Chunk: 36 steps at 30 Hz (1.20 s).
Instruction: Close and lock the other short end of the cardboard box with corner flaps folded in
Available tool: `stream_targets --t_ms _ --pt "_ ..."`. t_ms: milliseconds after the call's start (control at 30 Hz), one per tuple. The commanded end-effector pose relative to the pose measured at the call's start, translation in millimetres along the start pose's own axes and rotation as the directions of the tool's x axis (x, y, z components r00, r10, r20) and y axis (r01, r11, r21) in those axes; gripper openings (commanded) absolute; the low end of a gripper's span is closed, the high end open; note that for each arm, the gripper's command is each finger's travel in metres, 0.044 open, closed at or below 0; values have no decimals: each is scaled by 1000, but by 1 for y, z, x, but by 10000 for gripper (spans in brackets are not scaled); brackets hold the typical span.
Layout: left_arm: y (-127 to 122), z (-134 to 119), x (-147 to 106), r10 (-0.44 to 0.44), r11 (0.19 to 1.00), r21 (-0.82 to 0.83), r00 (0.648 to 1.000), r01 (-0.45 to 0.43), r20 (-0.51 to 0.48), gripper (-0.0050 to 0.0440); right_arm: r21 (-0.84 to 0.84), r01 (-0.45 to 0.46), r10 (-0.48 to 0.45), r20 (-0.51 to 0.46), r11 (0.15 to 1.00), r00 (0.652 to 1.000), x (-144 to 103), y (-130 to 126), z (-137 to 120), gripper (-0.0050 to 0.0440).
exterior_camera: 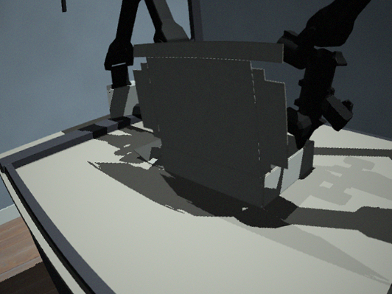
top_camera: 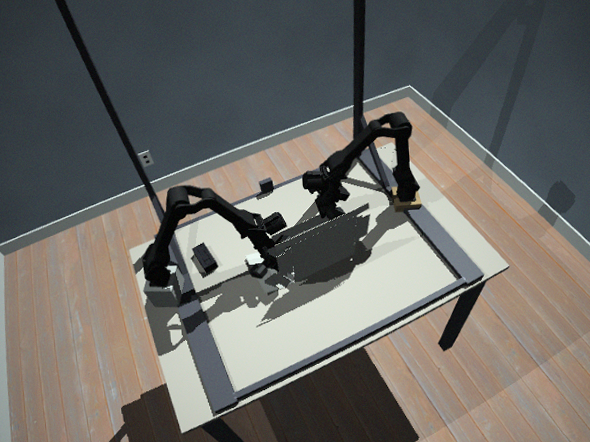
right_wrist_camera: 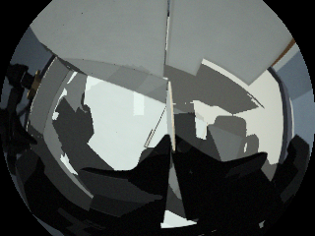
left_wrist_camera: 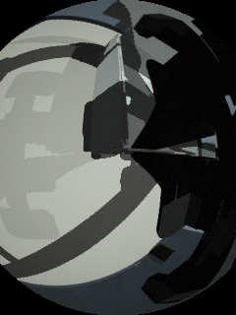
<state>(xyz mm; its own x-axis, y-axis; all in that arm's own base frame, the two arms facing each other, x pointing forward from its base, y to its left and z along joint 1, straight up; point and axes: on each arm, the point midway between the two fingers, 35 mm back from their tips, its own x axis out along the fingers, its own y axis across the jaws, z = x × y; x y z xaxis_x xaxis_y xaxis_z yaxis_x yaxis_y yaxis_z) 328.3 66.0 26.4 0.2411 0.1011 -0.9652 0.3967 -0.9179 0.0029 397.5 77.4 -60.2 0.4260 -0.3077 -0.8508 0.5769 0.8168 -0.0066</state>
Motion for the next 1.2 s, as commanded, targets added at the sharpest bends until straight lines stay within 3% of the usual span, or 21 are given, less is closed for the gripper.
stream_targets --t_ms 0,200,633,767,1167 --pt "1 -5 -5 6 1000 2 1000 -6 -19 5 18 -28 28 14 999 1000 -7 10 9 0" --pt "1 -5 -5 6 1000 2 1000 -6 -19 5 121 33 -30 -21 992 999 -7 14 11 0" --pt "1 -5 -5 7 1000 2 1000 -7 -19 5 122 33 -30 -22 992 999 -6 17 12 0" --pt "1 -5 -5 7 1000 2 1000 -7 -19 5 204 80 -71 -55 976 996 -6 20 13 0" --pt "1 -5 -5 7 1000 2 1000 -7 -19 5 228 94 -82 -64 969 995 -6 23 15 0"
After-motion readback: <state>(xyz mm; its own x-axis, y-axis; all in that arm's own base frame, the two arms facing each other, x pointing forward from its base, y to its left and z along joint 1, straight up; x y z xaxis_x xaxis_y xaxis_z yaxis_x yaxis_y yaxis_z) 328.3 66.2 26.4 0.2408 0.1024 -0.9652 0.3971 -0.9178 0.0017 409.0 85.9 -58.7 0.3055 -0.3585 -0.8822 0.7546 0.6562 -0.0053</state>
